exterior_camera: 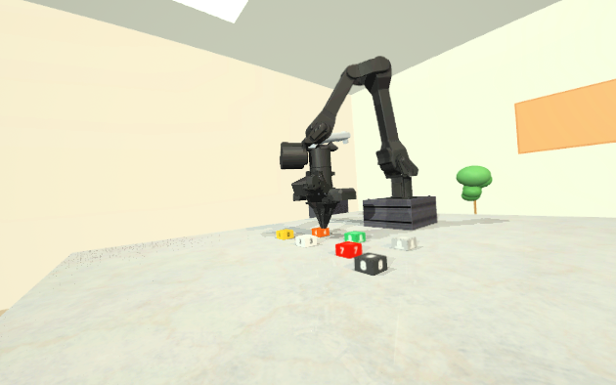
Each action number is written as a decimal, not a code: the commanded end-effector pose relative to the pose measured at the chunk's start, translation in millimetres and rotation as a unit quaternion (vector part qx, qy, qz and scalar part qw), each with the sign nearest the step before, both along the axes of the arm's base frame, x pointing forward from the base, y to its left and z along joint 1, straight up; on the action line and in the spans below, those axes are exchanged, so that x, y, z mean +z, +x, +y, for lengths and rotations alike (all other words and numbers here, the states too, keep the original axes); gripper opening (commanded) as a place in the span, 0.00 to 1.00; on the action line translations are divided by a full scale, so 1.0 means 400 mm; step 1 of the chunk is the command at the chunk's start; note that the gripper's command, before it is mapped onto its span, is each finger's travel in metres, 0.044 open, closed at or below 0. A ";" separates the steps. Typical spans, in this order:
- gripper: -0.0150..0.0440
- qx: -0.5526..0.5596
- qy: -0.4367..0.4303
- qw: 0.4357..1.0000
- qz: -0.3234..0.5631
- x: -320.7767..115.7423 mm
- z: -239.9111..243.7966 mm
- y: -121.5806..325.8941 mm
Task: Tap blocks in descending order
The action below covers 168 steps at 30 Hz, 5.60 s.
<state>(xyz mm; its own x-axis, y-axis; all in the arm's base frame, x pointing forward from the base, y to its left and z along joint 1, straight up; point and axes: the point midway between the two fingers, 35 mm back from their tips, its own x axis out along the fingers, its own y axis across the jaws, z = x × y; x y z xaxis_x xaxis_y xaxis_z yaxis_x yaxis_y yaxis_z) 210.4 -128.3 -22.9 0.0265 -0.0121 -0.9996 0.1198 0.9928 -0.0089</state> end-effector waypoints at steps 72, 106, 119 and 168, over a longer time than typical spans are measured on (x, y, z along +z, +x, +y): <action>0.29 -0.002 0.004 1.000 -0.002 0.000 0.108 0.244; 0.29 -0.002 -0.002 1.000 -0.001 0.280 -0.159 0.177; 0.29 -0.002 -0.002 1.000 -0.001 0.077 -0.168 0.179; 0.69 0.009 0.000 1.000 -0.007 0.146 0.113 0.287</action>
